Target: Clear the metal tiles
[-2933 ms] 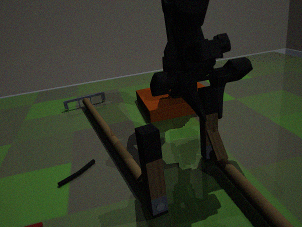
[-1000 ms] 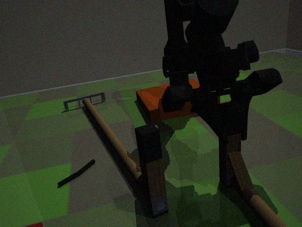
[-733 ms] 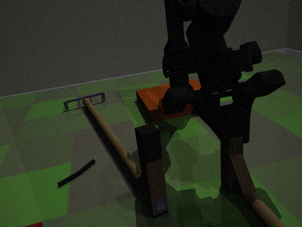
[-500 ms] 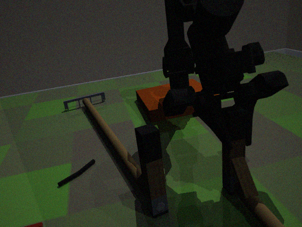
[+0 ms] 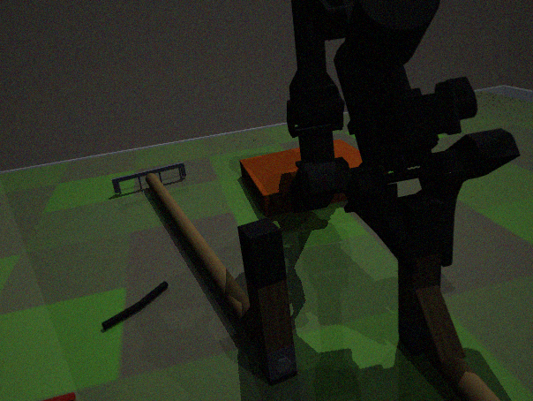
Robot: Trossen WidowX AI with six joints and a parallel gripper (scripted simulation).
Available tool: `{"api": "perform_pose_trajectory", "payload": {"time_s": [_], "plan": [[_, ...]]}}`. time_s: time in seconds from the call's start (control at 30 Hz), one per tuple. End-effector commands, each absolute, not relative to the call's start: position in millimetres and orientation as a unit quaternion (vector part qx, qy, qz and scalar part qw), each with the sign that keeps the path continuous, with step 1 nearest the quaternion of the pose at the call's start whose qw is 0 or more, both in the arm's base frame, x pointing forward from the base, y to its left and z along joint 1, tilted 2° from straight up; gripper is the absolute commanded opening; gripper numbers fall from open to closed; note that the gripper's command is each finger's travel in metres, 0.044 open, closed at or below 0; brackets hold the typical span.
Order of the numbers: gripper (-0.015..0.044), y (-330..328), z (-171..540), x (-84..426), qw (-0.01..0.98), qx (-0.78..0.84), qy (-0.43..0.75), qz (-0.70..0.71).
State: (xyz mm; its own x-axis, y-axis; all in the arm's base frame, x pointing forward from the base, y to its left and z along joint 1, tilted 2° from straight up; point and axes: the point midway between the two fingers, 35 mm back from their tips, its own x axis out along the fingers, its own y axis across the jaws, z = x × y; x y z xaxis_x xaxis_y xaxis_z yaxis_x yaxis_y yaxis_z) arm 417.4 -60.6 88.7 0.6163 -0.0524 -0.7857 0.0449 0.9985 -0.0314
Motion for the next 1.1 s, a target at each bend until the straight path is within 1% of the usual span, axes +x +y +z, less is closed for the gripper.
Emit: {"api": "perform_pose_trajectory", "payload": {"time_s": [0.0, 1.07], "plan": [[0.0, -61, 94, 425, 0.902, -0.004, 0.43, -0.029], [0.0, -63, 99, 462, 0.903, -0.004, 0.429, -0.029]]}}
